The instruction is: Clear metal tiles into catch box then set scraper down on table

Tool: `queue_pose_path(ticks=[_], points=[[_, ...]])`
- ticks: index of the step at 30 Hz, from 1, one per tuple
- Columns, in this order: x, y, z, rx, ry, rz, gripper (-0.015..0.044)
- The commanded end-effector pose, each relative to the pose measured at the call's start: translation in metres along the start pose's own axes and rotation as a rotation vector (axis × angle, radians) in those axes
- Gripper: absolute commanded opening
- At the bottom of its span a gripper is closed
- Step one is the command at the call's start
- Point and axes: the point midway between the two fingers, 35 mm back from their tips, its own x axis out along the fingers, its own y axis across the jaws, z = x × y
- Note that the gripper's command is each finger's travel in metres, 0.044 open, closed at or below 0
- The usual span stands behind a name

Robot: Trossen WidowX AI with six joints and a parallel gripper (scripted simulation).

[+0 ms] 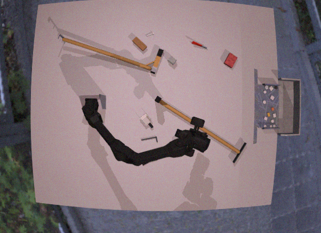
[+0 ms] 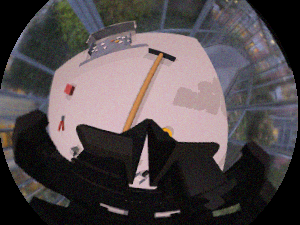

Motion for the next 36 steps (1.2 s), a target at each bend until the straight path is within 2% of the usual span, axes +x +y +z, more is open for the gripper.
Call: queue_pose_path(ticks=[1,36], points=[[0.012,0.002,-0.006,-0.009,0.011,0.002,0.0],[0.097,0.002,-0.041,-0.009,0.012,0.002,0.0]])
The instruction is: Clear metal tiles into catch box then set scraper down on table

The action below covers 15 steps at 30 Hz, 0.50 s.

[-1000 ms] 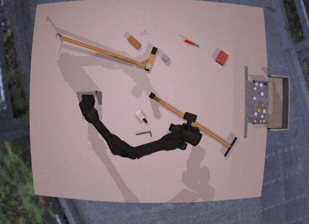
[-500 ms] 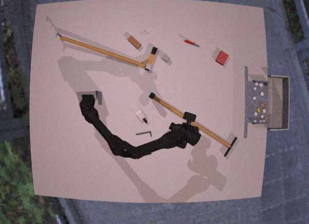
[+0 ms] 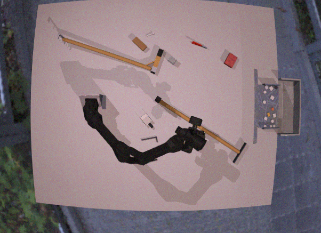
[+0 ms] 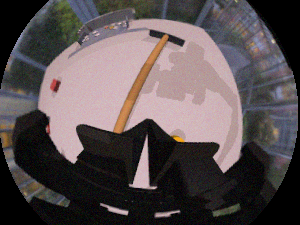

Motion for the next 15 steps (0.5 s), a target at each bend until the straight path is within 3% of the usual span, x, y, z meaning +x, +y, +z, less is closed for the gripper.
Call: queue_pose_path(ticks=[1,15], points=[[0.012,0.002,-0.009,-0.011,0.008,0.003,0.0],[0.043,-0.001,-0.028,-0.014,0.004,-0.001,0.0]])
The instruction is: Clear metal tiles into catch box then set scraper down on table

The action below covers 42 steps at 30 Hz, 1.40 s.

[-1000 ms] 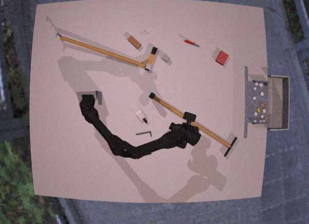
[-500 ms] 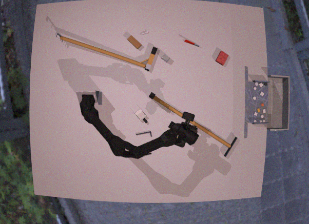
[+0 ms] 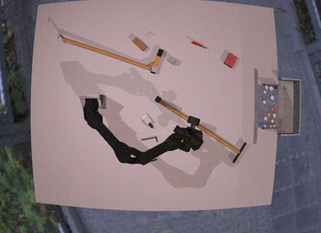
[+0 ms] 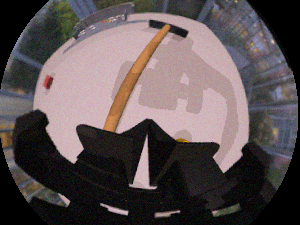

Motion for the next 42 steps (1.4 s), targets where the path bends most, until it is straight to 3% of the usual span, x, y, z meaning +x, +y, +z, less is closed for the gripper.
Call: queue_pose_path(ticks=[1,42], points=[[0.011,0.001,-0.01,-0.012,0.008,0.003,0.0],[0.023,0.031,-0.005,-0.011,0.008,0.004,0.0]])
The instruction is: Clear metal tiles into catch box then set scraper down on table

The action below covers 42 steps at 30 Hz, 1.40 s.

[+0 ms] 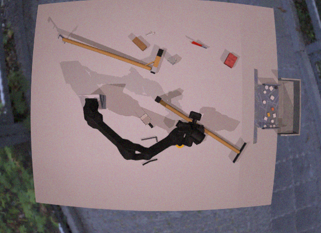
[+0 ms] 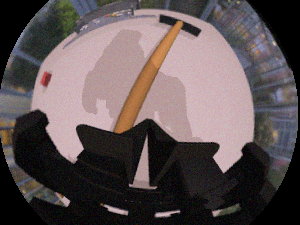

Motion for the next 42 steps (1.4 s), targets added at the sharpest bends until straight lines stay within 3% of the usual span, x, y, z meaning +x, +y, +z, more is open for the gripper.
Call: queue_pose_path(ticks=[1,42], points=[[0.002,0.004,0.001,0.004,0.002,-0.004,0.0],[0.005,0.043,0.01,0.006,0.002,-0.003,0.0]])
